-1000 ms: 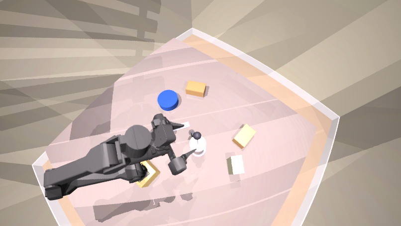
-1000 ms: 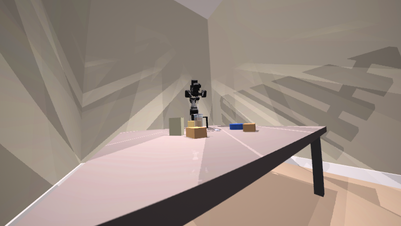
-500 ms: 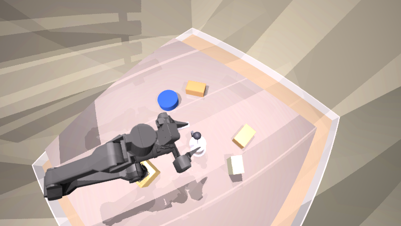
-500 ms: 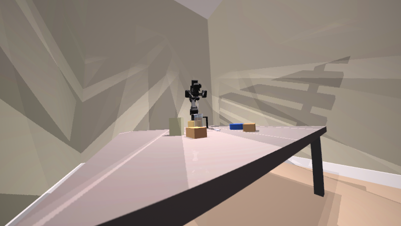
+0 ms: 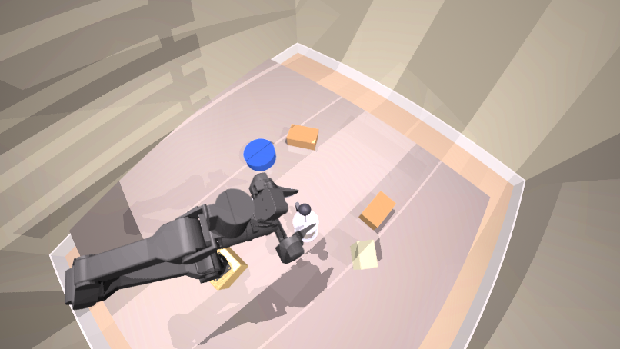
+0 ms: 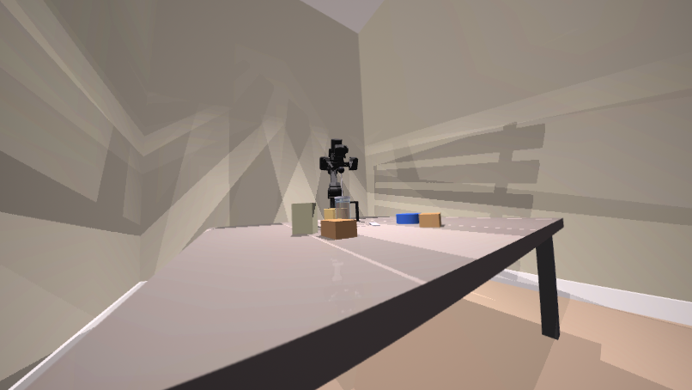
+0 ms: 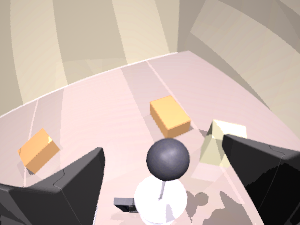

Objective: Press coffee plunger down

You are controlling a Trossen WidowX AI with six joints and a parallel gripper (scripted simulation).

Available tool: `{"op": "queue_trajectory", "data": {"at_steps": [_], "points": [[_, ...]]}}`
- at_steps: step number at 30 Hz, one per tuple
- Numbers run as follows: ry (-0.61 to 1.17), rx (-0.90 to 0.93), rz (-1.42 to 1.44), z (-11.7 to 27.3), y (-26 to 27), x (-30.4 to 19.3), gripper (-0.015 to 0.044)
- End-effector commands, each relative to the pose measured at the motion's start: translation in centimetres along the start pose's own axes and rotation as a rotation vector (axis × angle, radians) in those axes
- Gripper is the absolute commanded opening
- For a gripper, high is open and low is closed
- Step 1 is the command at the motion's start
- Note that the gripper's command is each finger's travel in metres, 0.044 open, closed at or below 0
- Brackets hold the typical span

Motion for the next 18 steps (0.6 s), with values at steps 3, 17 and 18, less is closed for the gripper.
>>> {"op": "queue_trajectory", "data": {"at_steps": [3,17,18], "points": [[0.014,-0.003,-0.006,-0.38,-0.01,-0.23,0.0282],[0.014,-0.003,-0.006,-0.38,-0.01,-0.23,0.0118],[0.014,-0.003,-0.006,-0.38,-0.01,-0.23,0.0118]]}}
Point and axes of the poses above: the point midway between the two fingers, 35 mm back from their tips, its own z axis back along the fingers, its own y axis across the jaws, x = y × z, the point moved 10 cm from there along z, back along the fingers, and after that the axes turned 5 degrees about z, right-handed, at the moved point
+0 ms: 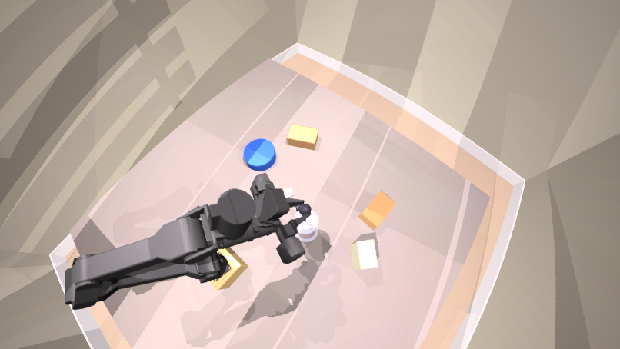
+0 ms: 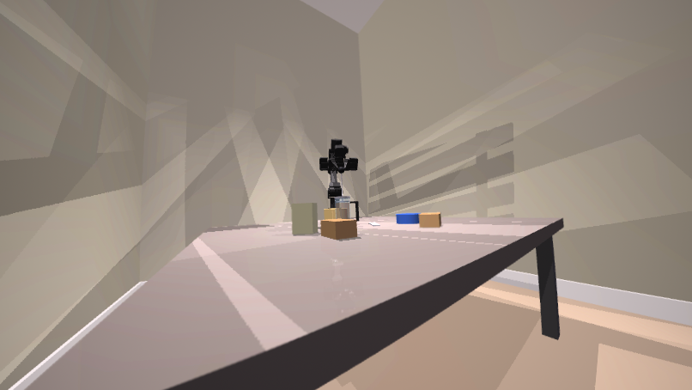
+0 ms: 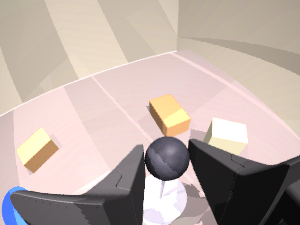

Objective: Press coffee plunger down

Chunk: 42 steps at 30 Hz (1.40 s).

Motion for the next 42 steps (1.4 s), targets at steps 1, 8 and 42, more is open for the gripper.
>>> {"op": "queue_trajectory", "data": {"at_steps": [1,8,42], "points": [[0.005,-0.001,-0.004,-0.2,0.0,-0.1,0.0118],[0.005,-0.001,-0.004,-0.8,0.0,-0.7,0.0118],[0.004,-0.001,-0.004,-4.5,0.4,-5.0,0.0118]]}}
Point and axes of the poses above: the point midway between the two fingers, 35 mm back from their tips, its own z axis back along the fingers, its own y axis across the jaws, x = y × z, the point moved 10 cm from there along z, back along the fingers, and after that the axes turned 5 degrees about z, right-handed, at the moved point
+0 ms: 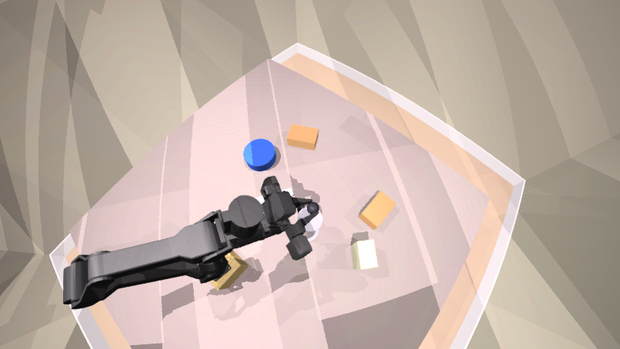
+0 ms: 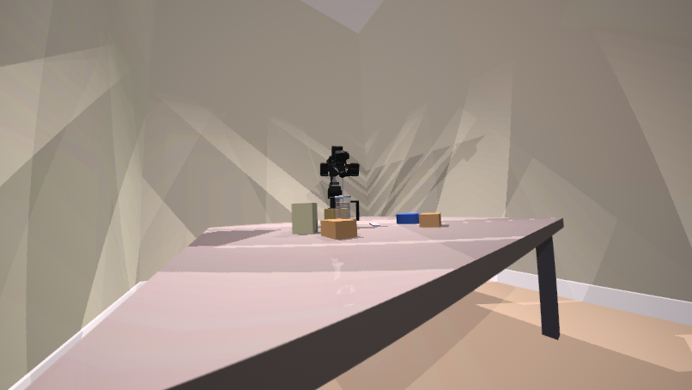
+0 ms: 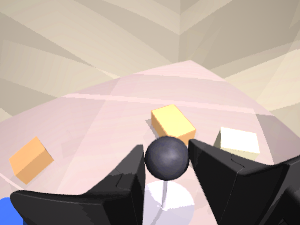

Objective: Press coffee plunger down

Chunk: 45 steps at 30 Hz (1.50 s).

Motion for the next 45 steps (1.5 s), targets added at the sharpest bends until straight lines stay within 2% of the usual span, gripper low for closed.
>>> {"op": "queue_trajectory", "data": {"at_steps": [1,21,45], "points": [[0.092,0.005,-0.009,-1.1,0.2,-2.5,0.0118],[0.091,0.005,-0.009,-3.3,0.5,-4.8,0.0118],[0.09,0.005,-0.009,-5.0,0.5,-4.0,0.0118]]}}
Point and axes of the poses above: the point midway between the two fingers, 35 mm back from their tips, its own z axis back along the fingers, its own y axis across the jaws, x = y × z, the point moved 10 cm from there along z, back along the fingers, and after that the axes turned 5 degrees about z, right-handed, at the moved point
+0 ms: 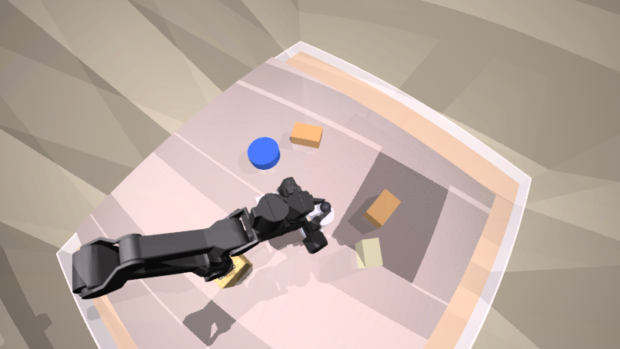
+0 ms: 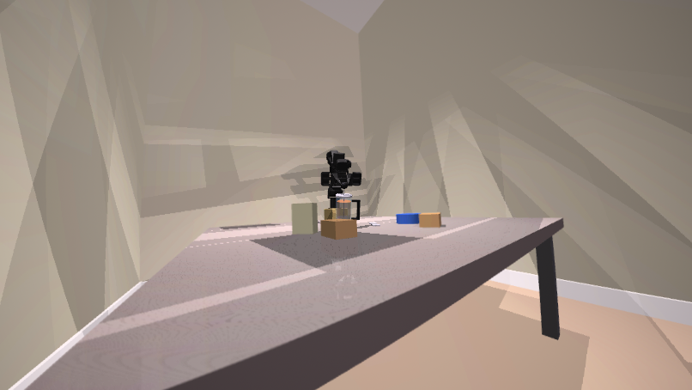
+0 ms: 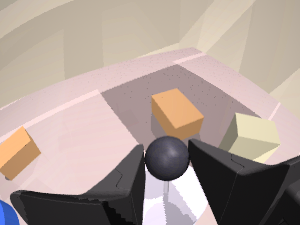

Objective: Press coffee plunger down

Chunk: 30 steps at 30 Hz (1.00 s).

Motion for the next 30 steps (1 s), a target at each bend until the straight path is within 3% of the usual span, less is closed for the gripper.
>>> {"op": "queue_trajectory", "data": {"at_steps": [1,30], "points": [[0.053,0.004,-0.011,-0.57,0.08,-0.88,0.0118],[0.052,0.004,-0.011,-1.03,0.04,-0.43,0.0118]]}}
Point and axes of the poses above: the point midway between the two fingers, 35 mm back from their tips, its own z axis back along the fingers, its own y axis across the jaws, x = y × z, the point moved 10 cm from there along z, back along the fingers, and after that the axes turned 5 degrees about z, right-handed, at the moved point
